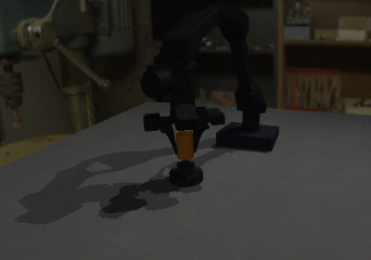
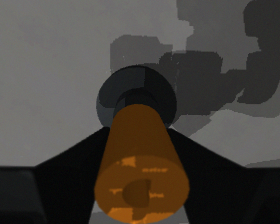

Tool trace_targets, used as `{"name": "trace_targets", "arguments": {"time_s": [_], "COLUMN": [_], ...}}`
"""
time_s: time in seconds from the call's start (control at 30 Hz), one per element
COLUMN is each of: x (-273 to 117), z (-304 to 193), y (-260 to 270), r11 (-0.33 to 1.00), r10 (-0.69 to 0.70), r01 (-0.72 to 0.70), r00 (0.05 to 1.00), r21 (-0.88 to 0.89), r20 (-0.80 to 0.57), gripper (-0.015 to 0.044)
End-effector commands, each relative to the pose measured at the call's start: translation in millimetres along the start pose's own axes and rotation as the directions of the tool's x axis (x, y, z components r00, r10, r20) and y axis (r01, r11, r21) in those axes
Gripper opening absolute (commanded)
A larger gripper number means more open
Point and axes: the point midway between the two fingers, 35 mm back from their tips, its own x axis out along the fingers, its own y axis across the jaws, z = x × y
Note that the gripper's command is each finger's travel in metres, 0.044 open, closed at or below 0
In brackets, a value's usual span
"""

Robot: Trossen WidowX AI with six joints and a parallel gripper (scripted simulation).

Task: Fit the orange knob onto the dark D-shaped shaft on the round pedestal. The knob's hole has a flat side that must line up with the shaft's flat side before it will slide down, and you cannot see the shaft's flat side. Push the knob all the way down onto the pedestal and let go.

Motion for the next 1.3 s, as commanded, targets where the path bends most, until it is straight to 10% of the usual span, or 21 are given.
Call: {"name": "trace_targets", "arguments": {"time_s": [0.0,1.27], "x": [-4.8,1.7], "z": [3.8,-0.3], "y": [-4.4,-0.2], "r11": [0.993,0.991], "r10": [-0.010,-0.010], "r01": [0.011,0.010], "r00": [1.000,1.000], "r21": [-0.121,-0.131], "r20": [0.006,0.005], "gripper": [0.0000,0.0000]}}
